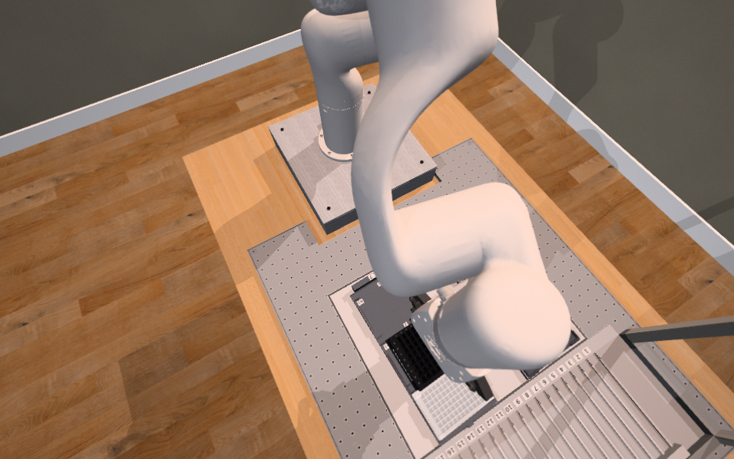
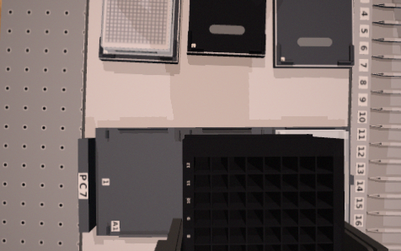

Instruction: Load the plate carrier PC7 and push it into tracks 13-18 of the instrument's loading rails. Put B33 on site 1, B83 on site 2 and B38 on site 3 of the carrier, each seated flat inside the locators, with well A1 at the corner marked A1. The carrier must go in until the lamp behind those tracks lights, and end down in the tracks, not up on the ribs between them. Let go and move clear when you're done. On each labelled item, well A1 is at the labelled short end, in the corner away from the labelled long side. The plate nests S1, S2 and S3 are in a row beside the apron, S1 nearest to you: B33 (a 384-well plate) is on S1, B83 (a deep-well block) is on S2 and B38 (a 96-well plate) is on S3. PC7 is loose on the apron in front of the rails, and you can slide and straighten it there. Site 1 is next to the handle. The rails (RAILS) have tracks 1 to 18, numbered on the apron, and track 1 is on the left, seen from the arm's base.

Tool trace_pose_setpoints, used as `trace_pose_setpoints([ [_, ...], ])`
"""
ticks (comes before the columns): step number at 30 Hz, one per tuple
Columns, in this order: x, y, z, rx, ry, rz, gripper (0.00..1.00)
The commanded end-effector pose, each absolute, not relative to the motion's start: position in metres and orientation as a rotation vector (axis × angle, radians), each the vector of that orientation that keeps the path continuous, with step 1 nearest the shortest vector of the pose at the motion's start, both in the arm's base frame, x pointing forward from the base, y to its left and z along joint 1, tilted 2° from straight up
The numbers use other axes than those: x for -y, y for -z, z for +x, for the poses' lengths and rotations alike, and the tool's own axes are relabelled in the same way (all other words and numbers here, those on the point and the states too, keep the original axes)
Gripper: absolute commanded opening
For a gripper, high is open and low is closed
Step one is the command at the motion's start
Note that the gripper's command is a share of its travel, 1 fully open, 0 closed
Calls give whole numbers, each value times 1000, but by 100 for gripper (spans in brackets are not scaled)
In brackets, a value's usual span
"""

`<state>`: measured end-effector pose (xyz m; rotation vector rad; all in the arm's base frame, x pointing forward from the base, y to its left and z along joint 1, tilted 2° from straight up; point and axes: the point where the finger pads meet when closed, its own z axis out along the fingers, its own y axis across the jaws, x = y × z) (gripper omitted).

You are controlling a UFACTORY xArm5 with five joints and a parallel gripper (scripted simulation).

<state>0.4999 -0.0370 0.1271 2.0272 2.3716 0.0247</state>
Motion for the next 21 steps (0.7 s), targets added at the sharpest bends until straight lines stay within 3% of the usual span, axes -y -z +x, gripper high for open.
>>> trace_pose_setpoints([
  [1,37,-129,501,-2374,-44,2030,0],
  [21,37,-112,502,-2374,-44,2030,0],
])
